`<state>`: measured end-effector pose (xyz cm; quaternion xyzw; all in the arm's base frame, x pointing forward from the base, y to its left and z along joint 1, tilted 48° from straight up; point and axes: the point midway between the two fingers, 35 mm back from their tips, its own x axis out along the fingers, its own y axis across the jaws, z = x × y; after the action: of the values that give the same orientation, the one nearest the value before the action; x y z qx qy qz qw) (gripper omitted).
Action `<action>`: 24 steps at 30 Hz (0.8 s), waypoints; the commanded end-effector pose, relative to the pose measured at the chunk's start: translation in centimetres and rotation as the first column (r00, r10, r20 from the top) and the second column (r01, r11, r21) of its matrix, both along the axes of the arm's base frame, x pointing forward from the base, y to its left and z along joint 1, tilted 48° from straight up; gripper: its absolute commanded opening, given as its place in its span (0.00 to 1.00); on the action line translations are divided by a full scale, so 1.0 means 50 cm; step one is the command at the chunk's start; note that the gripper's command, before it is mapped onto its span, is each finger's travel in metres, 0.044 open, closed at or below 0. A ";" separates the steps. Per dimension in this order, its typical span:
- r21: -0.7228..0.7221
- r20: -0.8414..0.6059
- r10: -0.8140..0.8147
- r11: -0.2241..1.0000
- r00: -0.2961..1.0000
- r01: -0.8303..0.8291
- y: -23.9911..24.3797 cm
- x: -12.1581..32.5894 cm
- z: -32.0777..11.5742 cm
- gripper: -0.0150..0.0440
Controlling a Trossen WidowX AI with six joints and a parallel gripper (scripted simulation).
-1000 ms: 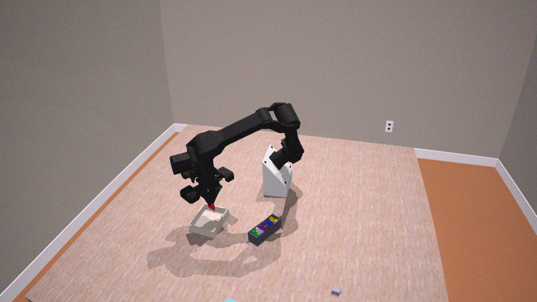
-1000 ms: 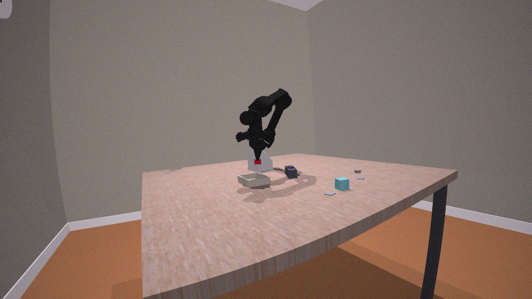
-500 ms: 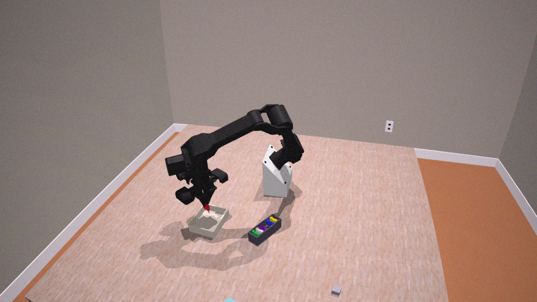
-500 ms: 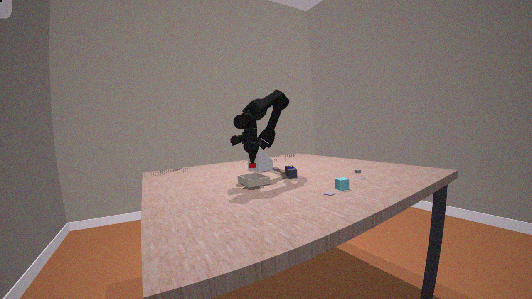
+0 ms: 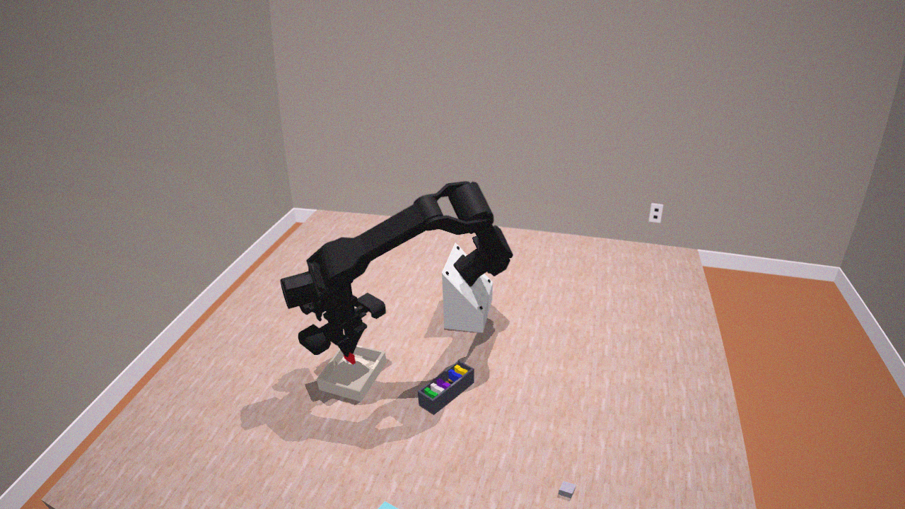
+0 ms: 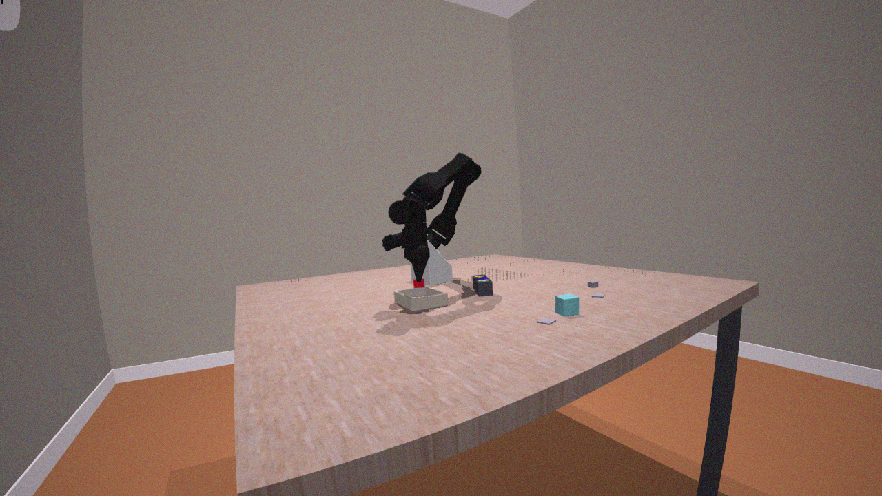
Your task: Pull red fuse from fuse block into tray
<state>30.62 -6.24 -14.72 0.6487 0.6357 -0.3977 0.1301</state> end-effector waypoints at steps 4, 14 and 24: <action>0.001 -0.001 0.001 1.000 1.000 -0.001 0.004 -0.001 -0.003 0.34; 0.001 -0.001 0.001 1.000 1.000 -0.001 0.004 -0.001 -0.003 0.79; 0.002 -0.003 -0.005 1.000 1.000 0.005 -0.050 0.007 0.047 0.81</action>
<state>31.07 -8.76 -12.50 0.6539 0.6309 -0.3980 0.1268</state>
